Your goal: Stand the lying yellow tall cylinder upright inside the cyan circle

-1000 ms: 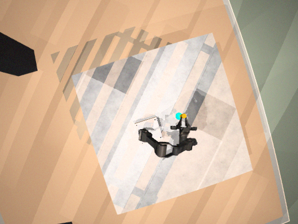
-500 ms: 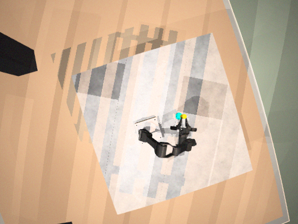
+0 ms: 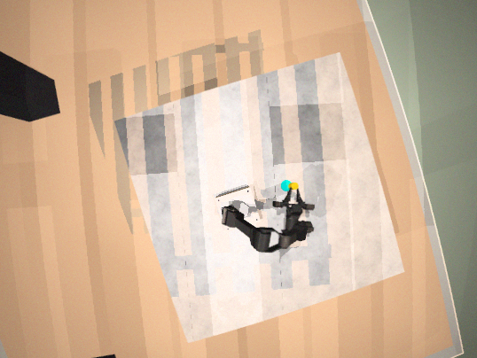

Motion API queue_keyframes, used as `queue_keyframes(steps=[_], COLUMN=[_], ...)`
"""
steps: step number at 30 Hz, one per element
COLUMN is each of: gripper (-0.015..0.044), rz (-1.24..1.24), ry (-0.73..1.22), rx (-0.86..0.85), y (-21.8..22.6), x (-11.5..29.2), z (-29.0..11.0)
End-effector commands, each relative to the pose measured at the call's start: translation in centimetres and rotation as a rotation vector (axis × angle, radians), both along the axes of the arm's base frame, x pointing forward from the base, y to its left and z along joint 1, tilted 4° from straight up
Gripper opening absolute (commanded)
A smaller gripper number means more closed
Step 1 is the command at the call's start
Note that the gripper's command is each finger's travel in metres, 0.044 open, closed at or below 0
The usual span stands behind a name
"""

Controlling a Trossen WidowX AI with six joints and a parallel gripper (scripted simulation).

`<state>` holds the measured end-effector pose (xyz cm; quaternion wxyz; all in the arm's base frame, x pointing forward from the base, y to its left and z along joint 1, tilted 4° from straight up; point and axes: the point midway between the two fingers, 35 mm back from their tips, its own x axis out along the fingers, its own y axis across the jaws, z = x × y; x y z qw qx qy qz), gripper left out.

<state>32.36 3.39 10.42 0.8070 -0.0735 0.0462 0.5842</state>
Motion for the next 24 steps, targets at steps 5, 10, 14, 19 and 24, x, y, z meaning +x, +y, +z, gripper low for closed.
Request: queue_keyframes(steps=[5,10,14,19,24], gripper=[0.0105,0.0105,0.0105,0.0105,0.0105], rz=[-0.001,-0.001,-0.001,0.018,0.019], ry=[0.003,0.003,0.003,-0.017,-0.019], rx=[0.005,0.005,0.005,-0.041,-0.045], y=[-0.3,-0.4,-0.5,-0.8,-0.8], x=[0.1,0.1,-0.1,0.0,0.0], z=[-3.4,-5.7,-7.2,-8.3,-8.4])
